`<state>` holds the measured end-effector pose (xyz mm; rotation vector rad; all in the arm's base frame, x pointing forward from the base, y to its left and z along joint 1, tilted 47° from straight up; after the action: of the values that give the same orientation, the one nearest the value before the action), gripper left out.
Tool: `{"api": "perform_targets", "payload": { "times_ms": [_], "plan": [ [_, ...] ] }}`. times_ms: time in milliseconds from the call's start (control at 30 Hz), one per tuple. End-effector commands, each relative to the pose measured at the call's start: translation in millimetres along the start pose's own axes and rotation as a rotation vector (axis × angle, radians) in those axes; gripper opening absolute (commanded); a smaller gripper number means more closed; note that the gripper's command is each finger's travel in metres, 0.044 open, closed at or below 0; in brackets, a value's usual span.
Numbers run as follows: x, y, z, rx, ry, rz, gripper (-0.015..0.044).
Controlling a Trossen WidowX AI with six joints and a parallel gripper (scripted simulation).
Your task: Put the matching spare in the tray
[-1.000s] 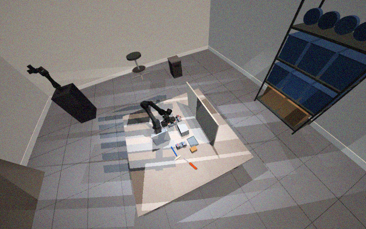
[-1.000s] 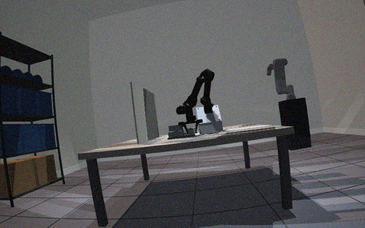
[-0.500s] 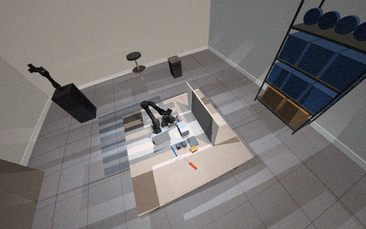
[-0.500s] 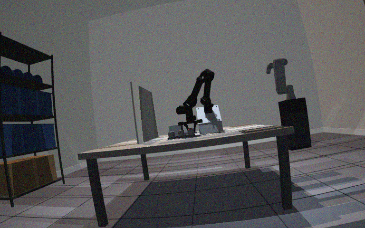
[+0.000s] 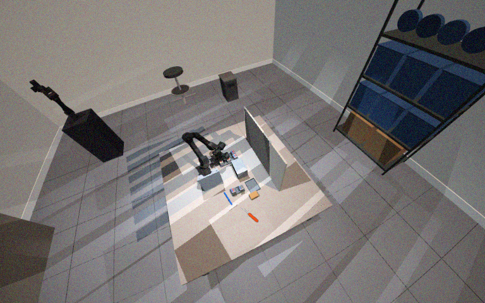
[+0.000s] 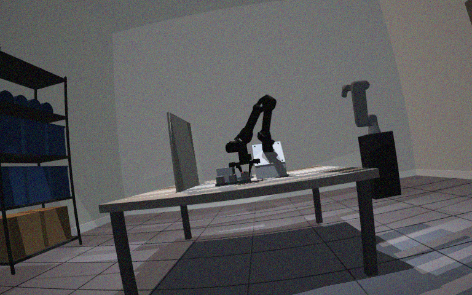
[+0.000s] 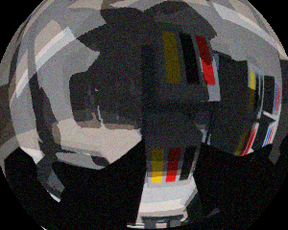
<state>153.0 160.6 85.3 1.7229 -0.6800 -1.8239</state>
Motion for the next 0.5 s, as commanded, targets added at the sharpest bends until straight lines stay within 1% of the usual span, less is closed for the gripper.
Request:
{"api": "perform_targets", "payload": {
  "times_ms": [0, 367, 467],
  "plan": [
    [-0.7, 15.3, -3.2, 0.003, 0.005, -0.001, 0.0],
    [-0.6, 64.6, -0.2, 0.005, 0.002, -0.004, 0.0],
    [-0.9, 71.3, 1.5, 0.006, 0.001, -0.007, 0.0]
  ]
}}
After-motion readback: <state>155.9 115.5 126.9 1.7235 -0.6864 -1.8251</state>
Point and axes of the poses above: the point midway between the two fingers, 35 mm back from their tips, its own y axis back along the fingers, its own z axis across the jaws, x = y × z, the point moved 7 cm from there along y, back along the fingers, and after that the axes turned 6 degrees about -y, right-handed, at the moved point
